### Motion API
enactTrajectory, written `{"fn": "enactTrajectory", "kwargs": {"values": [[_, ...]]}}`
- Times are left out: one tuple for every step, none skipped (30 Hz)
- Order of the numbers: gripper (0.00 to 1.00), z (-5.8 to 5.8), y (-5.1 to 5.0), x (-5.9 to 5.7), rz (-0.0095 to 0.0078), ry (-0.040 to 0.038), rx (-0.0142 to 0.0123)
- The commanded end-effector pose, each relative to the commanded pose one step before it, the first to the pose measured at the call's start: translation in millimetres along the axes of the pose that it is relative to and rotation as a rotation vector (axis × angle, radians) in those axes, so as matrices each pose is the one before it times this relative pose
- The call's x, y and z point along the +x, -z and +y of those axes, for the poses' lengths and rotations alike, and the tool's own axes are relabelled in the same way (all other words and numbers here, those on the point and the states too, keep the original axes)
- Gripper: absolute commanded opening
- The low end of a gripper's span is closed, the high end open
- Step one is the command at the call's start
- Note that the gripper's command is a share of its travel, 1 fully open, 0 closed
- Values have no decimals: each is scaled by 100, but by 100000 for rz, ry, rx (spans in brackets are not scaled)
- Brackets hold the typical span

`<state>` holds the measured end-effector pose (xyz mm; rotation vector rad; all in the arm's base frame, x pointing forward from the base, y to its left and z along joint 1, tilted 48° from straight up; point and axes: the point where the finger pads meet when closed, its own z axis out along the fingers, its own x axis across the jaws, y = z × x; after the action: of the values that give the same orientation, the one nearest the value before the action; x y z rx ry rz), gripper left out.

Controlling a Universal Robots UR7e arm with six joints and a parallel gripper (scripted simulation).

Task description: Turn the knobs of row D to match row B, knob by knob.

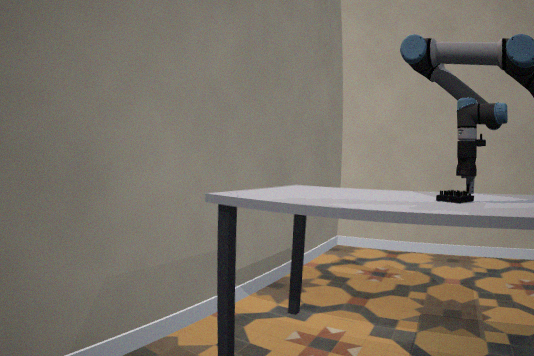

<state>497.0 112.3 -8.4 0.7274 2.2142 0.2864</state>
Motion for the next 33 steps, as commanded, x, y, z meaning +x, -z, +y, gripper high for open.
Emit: {"fn": "enactTrajectory", "kwargs": {"values": [[30, 24, 28, -15, -25, 4996, -241], [30, 0, 0, 0, 0, 1485, 0], [30, 0, 0, 0, 0, 1432, 0], [30, 0, 0, 0, 0, 1381, 0], [30, 0, 0, 0, 0, 1328, 0], [30, 0, 0, 0, 0, 1274, 0], [30, 0, 0, 0, 0, 1221, 0], [30, 0, 0, 0, 0, 1166, 0], [30, 0, 0, 0, 0, 1112, 0], [30, 0, 0, 0, 0, 1058, 0], [30, 0, 0, 0, 0, 1004, 0], [30, 0, 0, 0, 0, 949, 0], [30, 0, 0, 0, 0, 895, 0], [30, 0, 0, 0, 0, 842, 0], [30, 0, 0, 0, 0, 789, 0], [30, 0, 0, 0, 0, 736, 0], [30, 0, 0, 0, 0, 0, 0], [30, 0, 0, 0, 0, 0, 0], [30, 0, 0, 0, 0, 684, 0], [30, 0, 0, 0, 0, 633, 0], [30, 0, 0, 0, 0, 583, 0], [30, 0, 0, 0, 0, 534, 0], [30, 0, 0, 0, 0, 486, 0], [30, 0, 0, 0, 0, 440, 0], [30, 0, 0, 0, 0, 395, 0], [30, 0, 0, 0, 0, 351, 0], [30, 0, 0, 0, 0, 310, 0], [30, 0, 0, 0, 0, 270, 0], [30, 0, 0, 0, 0, 232, 0], [30, 0, 0, 0, 0, 197, 0], [30, 0, 0, 0, 0, 164, 0], [30, 0, 0, 0, 0, 133, 0], [30, 0, 0, 0, 0, 106, 0]]}}
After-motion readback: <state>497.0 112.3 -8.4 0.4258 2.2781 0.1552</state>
